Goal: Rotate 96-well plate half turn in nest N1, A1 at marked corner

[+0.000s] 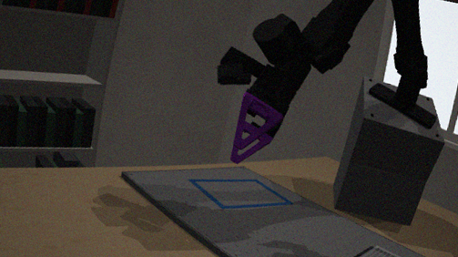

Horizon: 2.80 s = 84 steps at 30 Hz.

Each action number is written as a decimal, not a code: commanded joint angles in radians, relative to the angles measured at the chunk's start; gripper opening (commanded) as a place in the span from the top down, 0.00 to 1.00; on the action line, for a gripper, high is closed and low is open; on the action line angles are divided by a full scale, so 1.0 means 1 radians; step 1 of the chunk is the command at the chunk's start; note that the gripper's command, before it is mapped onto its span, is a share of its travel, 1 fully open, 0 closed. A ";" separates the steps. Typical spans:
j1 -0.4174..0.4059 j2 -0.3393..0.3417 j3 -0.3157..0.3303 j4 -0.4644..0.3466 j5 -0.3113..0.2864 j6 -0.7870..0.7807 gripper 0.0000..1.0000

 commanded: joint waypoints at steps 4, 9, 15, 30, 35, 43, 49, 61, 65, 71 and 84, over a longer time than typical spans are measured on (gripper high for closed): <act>0.037 -0.015 0.009 -0.066 0.042 -0.051 0.00; 0.095 -0.021 0.014 -0.107 0.073 -0.077 0.00; 0.161 -0.028 0.040 -0.200 0.102 -0.143 0.00; 0.314 -0.047 0.043 -0.298 0.183 -0.197 0.00; 0.348 -0.046 0.077 -0.383 0.195 -0.268 0.00; 0.444 -0.059 0.083 -0.454 0.245 -0.310 0.00; 0.517 -0.065 0.104 -0.538 0.281 -0.372 0.00; 0.644 -0.084 0.110 -0.633 0.343 -0.422 0.00; 0.695 -0.089 0.125 -0.693 0.369 -0.469 0.00; 0.747 -0.103 0.112 -0.710 0.392 -0.459 0.00; 0.752 -0.105 0.109 -0.709 0.394 -0.454 0.00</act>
